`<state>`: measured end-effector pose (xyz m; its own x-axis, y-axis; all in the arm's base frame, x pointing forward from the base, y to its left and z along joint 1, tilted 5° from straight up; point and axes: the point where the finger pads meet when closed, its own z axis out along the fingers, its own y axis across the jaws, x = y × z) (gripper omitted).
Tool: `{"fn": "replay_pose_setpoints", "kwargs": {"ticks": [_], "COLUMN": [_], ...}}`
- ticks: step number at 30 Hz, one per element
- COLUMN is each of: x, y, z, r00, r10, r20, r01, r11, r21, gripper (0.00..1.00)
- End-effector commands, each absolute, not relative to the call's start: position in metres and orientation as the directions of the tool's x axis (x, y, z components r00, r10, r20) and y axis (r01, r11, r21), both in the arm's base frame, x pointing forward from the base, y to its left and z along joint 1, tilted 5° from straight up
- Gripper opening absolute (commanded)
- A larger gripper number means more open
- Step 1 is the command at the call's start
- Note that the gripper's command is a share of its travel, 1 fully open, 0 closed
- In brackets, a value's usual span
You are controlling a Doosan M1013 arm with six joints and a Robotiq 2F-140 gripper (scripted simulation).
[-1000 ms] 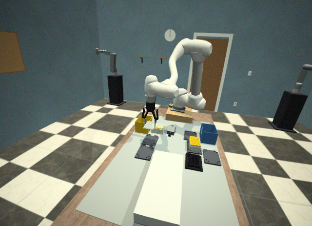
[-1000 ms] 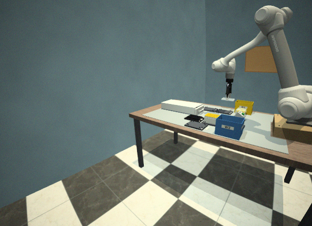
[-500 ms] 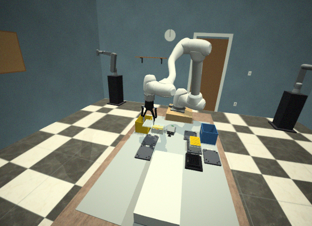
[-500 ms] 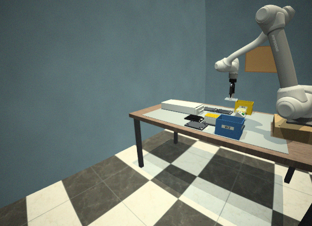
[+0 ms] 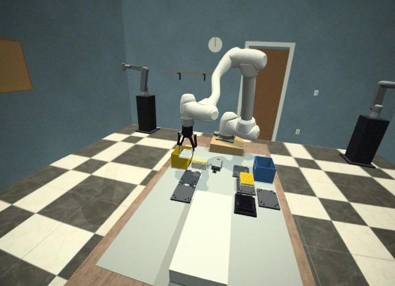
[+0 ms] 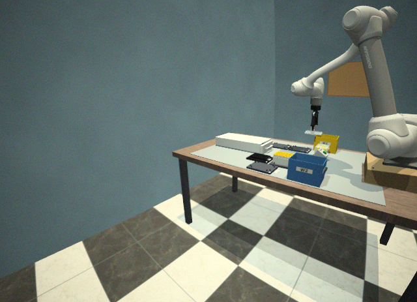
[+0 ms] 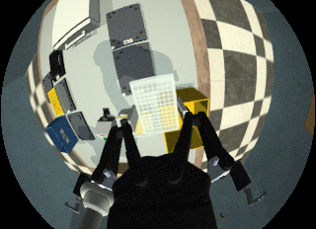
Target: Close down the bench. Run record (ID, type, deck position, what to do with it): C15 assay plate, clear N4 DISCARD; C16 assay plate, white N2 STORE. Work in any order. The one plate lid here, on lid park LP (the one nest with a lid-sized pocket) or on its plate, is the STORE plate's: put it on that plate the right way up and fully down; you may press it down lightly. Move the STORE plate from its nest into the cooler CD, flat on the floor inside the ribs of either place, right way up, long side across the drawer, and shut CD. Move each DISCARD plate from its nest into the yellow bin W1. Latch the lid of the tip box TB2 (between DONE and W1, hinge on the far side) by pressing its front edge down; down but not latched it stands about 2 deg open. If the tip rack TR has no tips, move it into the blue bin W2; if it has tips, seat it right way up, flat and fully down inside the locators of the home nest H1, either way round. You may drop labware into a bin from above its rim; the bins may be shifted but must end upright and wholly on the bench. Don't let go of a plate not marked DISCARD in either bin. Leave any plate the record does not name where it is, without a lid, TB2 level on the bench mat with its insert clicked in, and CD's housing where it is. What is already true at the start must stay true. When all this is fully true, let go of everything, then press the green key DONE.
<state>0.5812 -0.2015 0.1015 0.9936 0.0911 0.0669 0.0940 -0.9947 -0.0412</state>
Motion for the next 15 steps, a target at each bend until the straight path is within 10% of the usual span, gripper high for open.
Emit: {"fn": "replay_pose_setpoints", "kwargs": {"ticks": [1,15], "x": [0.577,0.549], "y": [-0.205,-0.228], "z": [0.101,0.098], "r00": [0.994,0.994], "r10": [0.091,0.091], "r20": [0.067,0.067], "r01": [0.094,0.094], "r11": [-0.995,-0.995], "r21": [-0.041,-0.041], "gripper": [0.00,0.00]}}
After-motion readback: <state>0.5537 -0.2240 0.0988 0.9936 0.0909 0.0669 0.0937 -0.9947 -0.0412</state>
